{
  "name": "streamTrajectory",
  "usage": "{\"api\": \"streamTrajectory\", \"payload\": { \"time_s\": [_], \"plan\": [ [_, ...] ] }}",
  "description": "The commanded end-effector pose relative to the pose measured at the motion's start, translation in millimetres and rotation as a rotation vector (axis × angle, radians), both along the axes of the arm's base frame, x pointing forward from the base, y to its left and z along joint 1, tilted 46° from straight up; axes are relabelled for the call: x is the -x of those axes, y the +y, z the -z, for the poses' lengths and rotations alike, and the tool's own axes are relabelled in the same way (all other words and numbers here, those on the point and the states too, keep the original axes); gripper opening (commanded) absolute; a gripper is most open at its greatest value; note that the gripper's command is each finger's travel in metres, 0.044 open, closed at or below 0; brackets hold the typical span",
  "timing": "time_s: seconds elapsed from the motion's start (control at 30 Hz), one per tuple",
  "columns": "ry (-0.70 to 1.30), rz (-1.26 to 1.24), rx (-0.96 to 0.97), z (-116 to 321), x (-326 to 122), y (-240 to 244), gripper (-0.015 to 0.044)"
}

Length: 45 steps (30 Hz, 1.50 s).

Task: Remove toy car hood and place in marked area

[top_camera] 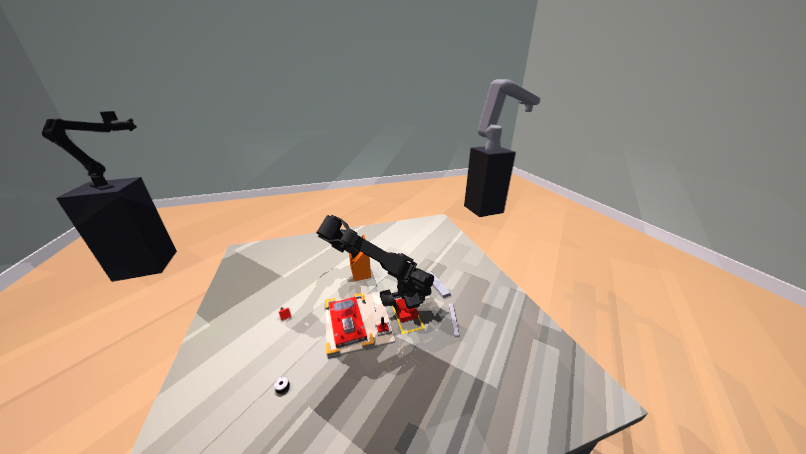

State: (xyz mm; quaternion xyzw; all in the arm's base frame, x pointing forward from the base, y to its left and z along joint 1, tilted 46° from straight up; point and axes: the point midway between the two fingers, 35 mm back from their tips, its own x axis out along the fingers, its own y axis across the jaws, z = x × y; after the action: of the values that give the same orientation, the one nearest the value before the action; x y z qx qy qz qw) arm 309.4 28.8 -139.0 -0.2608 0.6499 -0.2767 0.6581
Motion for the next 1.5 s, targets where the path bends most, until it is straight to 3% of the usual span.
{"api": "streamTrajectory", "payload": {
  "time_s": [0.0, 0.57, 0.87, 1.47],
  "plan": [
    [0.003, -0.004, 0.004, 1.6, 0.2, -2.2, 0.0000],
    [0.000, 0.000, 0.000, -0.9, -0.2, 1.1, 0.0440],
    [0.003, 0.001, 0.006, -48.8, -0.3, 50.6, 0.0440],
    [0.003, 0.001, 0.006, -50.2, -0.1, 51.9, 0.0440]
  ]
}}
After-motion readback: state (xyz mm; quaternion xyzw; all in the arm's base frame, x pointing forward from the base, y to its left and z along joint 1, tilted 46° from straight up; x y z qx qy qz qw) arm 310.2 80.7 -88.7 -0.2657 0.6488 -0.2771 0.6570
